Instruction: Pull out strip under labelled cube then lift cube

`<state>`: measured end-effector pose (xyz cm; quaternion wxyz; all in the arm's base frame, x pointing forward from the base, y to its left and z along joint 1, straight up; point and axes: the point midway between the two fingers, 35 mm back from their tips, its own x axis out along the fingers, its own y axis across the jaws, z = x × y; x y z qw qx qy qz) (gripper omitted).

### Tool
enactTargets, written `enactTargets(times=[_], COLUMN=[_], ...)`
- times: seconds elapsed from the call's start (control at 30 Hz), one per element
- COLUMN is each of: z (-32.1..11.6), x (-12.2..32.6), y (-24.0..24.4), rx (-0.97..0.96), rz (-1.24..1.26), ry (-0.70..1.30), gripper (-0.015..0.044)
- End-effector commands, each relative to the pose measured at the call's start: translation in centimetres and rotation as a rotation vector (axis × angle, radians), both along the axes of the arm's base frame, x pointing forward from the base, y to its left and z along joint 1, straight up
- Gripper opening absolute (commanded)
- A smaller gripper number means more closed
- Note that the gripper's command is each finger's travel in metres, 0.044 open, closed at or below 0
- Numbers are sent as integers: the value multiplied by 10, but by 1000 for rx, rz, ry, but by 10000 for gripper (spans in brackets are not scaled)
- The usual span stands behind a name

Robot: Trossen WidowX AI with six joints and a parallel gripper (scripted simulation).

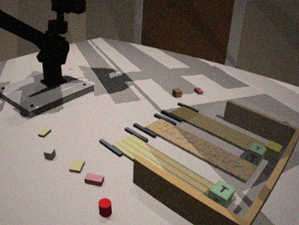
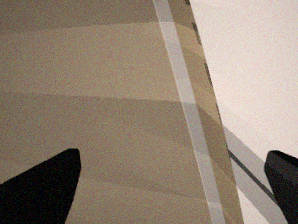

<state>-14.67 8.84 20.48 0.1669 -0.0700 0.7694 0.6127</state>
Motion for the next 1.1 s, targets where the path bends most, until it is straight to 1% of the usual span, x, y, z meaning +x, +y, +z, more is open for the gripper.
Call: enactTargets(times=[0.0,0.1,0.27,0.43,0.6,0.73,0.83,0.93,1.07], z=[0,-6,-15,-21,-23,-22,-20,-17,-11], x=[1,14,56,115,187,248,294,338,390], y=[2,27,75,112,129,127,115,95,54], rx=[5,78,208,295,334,326,296,243,135], rz=[-7,-110,-327,-548,-761,-920,-1032,-1137,-1262], ry=[-5,-77,-259,-466,-696,-894,-1048,-1205,-1412], gripper=[400,400,400,400,400,400,400,400,400])
